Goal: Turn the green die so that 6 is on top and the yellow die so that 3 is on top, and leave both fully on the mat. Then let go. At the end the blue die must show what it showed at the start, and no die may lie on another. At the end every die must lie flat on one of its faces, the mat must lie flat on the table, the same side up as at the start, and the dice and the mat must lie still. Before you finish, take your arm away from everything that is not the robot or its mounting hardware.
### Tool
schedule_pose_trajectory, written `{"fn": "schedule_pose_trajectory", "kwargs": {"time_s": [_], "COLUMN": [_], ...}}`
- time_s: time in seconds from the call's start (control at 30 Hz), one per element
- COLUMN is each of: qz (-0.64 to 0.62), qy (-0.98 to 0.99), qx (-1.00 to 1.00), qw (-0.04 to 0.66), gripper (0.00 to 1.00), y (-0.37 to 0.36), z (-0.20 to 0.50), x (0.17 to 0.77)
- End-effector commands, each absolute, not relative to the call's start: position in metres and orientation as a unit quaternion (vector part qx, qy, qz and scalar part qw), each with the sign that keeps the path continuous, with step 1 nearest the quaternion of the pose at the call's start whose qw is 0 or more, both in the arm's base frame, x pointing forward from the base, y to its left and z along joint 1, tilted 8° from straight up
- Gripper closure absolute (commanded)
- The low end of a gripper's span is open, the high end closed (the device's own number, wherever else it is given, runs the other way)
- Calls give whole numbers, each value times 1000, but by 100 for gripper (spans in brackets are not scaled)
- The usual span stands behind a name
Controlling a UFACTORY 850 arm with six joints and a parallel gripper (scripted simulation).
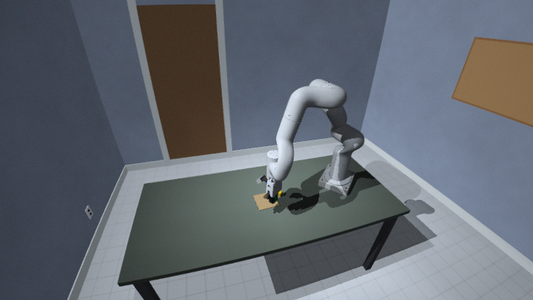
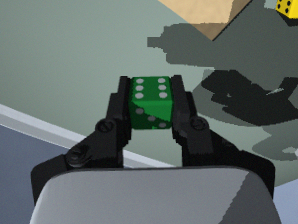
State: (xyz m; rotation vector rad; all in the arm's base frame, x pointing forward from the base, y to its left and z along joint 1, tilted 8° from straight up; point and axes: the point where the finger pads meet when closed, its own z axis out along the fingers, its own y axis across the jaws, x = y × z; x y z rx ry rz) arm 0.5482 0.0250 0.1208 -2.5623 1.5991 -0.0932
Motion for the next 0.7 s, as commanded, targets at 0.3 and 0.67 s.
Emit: {"fn": "schedule_pose_trajectory", "kwargs": {"time_s": [0.3, 0.67], "qz": [-33, -41], "qy": [513, 382], "qx": [-856, -922], "qw": [60, 54], "gripper": [73, 73], "y": [26, 30], "z": [123, 122], "x": [549, 550]}}
